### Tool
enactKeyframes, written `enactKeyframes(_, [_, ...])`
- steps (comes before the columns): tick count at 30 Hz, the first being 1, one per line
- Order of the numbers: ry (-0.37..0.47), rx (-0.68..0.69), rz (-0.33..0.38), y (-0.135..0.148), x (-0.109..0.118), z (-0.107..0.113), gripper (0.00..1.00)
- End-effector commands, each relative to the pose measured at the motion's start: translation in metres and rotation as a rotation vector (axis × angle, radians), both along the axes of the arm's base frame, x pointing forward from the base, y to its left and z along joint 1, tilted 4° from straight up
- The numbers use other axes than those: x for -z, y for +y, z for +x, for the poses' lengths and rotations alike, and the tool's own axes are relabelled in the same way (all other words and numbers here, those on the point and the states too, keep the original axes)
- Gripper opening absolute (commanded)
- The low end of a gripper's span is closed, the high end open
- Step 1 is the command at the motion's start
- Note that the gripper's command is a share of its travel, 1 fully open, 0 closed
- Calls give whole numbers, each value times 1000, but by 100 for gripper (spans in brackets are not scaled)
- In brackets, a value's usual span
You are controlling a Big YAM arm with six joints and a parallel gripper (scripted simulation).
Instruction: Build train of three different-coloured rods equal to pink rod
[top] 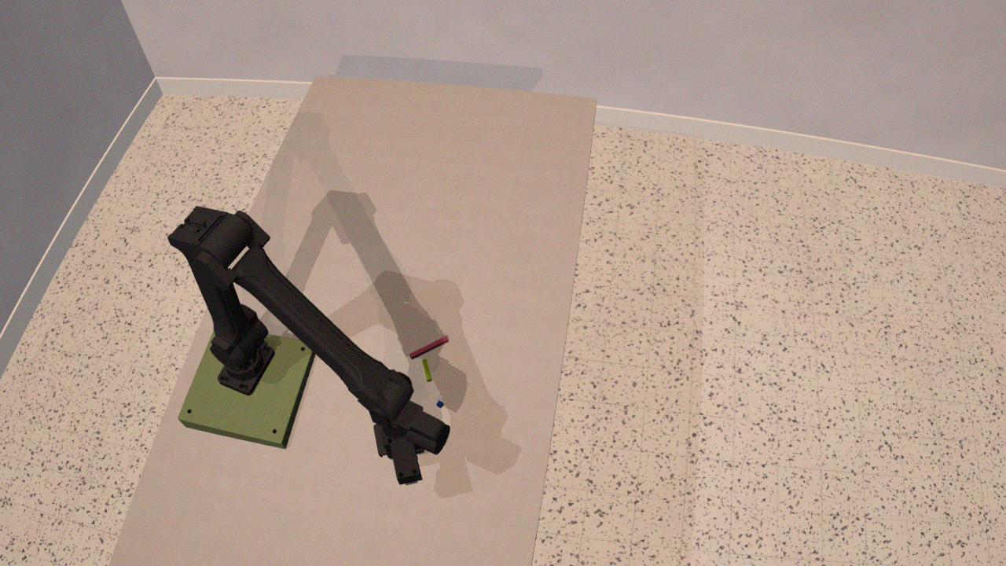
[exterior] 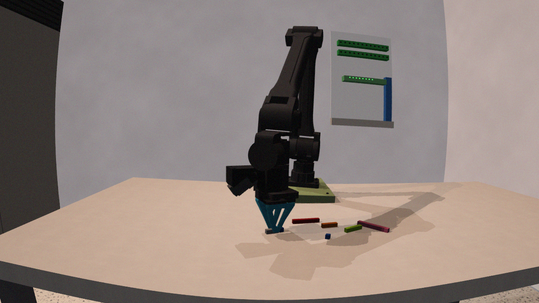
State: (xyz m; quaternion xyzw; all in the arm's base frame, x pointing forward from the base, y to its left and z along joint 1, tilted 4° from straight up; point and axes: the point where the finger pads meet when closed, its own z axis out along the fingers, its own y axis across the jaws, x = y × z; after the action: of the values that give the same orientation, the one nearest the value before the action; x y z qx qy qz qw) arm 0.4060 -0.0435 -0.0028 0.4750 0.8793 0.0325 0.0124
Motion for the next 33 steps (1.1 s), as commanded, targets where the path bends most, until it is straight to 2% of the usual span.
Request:
enactKeyframes(1, [-31,0,-9,1,-18,7,23])
enactKeyframes(3, [-65,1,-14,-3,-35,22,23])
enactKeyframes(4, [-67,1,-14,-4,-39,23,23])
enactKeyframes(6, [-68,1,-15,-6,-48,22,23])
enactKeyframes(8, [-68,1,-15,-6,-48,22,23])
enactKeyframes(16, [-72,-3,-16,-9,-94,18,23])
enactKeyframes(21, [-74,2,-17,-11,-114,16,23])
enactKeyframes(23, [-39,0,-11,-10,-104,15,23])
enactKeyframes(25, [-39,0,-11,-10,-104,15,23])
enactKeyframes(26, [15,-2,-4,-6,-86,-7,23])
enactKeyframes(29, [-8,-2,-7,-6,-91,-4,23])
enactKeyframes(30, [-10,-2,-7,-6,-91,-3,100])
enactKeyframes(33, [-10,-2,-7,-6,-91,-3,100])
